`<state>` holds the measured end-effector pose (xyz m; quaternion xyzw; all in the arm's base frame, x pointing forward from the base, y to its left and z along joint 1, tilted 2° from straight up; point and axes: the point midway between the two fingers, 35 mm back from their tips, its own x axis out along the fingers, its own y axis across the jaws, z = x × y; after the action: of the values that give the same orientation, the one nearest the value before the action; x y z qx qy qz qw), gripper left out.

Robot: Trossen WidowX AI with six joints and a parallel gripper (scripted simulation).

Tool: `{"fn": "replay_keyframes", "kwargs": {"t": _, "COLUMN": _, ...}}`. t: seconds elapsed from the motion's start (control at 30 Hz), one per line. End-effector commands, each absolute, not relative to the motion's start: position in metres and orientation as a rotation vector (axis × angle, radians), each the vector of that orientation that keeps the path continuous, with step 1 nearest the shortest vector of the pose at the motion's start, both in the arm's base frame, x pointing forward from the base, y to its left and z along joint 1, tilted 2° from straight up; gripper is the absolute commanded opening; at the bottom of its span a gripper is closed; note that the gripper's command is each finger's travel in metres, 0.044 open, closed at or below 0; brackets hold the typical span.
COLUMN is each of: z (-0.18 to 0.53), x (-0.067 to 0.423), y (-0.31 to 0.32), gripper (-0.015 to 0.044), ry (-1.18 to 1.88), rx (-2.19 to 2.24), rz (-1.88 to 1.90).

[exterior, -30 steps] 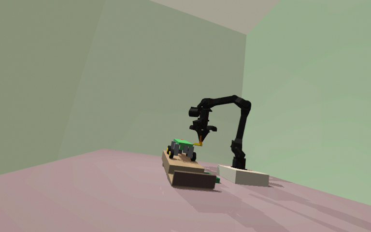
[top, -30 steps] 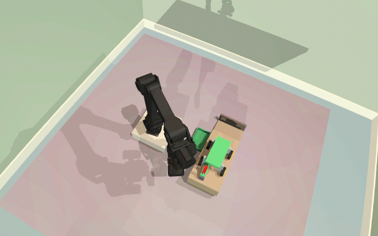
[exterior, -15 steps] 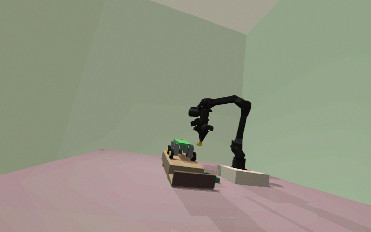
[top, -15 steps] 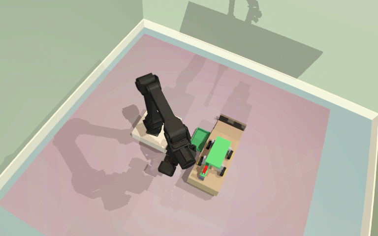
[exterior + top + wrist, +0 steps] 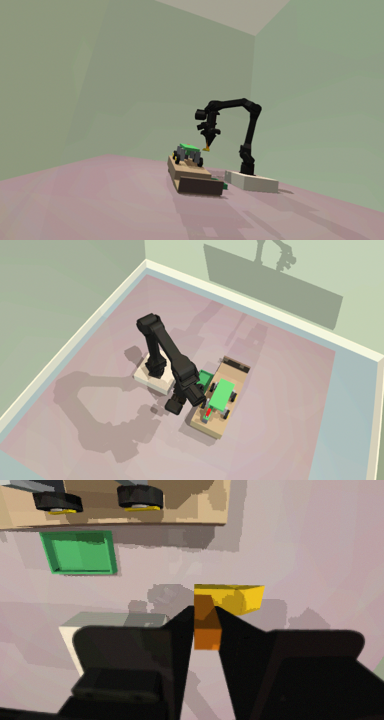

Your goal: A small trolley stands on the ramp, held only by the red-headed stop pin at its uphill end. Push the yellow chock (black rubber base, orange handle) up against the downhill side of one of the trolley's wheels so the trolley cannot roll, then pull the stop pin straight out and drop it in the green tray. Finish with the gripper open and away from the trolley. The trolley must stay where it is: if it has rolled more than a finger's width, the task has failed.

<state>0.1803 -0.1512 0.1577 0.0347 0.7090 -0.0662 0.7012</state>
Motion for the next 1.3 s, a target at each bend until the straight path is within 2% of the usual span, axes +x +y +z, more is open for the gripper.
{"fn": "replay_keyframes", "kwargs": {"t": 0.0, "z": 0.156, "x": 0.185, "y": -0.136, "gripper": 0.0000, "ry": 1.580, "rx": 0.083, "rz": -0.145}}
{"fn": "replay_keyframes", "kwargs": {"t": 1.27, "z": 0.143, "x": 0.237, "y": -0.003, "gripper": 0.0000, "ry": 1.576, "rx": 0.093, "rz": -0.134}}
